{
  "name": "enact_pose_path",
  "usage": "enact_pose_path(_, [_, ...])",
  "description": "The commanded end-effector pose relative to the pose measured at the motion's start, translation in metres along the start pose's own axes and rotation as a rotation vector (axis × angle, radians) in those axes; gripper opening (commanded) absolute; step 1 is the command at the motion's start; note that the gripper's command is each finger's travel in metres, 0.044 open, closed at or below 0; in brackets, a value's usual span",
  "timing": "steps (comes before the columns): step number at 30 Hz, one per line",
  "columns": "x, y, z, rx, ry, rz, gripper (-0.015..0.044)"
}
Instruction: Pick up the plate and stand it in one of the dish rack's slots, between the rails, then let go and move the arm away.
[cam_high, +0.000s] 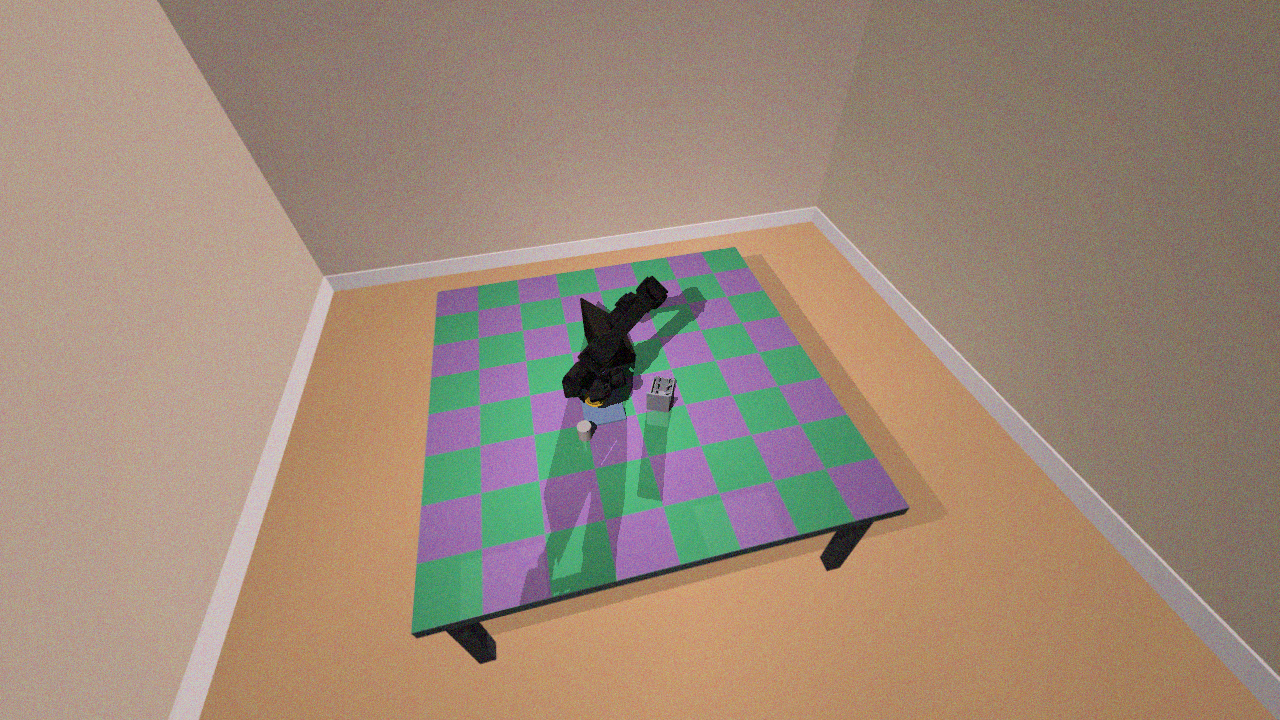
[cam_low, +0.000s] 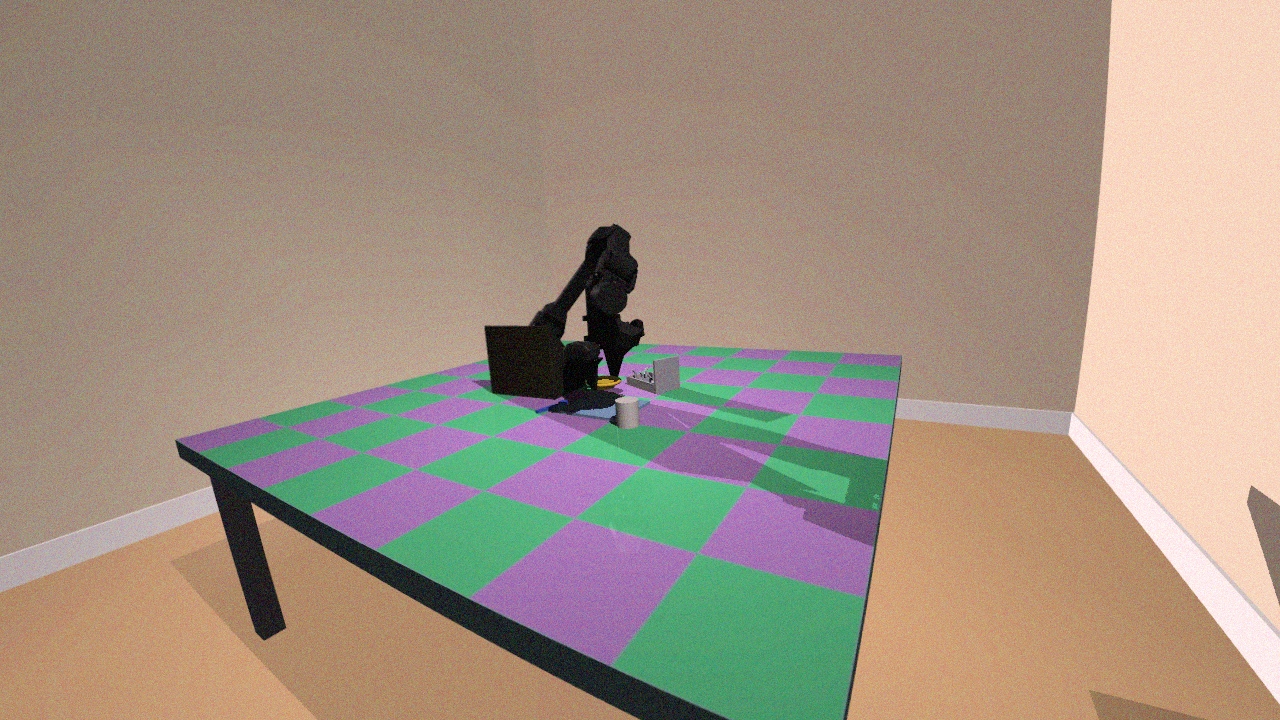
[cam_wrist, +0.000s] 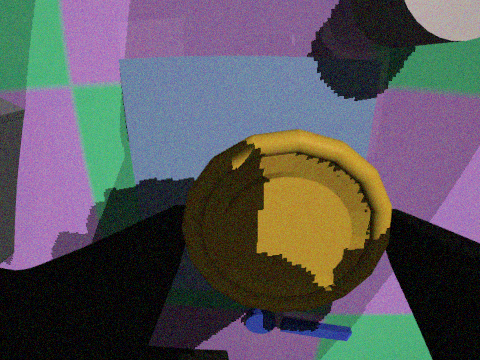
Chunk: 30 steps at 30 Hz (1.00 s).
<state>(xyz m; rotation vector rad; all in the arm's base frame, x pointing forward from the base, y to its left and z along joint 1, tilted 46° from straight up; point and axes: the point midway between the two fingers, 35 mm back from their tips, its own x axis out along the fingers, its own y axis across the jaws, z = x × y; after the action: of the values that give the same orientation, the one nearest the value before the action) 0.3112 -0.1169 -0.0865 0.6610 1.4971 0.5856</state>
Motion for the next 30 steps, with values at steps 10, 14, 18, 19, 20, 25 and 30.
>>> enact_pose_path(10, [-0.065,-0.002,0.002,-0.006,-0.014,-0.007,0.0])
enact_pose_path(14, [-0.081,-0.002,0.0,-0.006,-0.016,-0.005,0.0])
enact_pose_path(18, [-0.092,-0.001,0.0,-0.005,-0.017,-0.003,0.0])
enact_pose_path(19, [-0.092,-0.001,0.0,-0.005,-0.018,-0.003,0.0])
enact_pose_path(20, [-0.093,0.0,0.0,0.0,-0.018,-0.003,0.0])
enact_pose_path(25, [-0.098,0.022,0.001,0.151,-0.02,-0.004,0.0])
enact_pose_path(30, [-0.102,0.048,0.0,0.324,-0.022,-0.004,0.0])
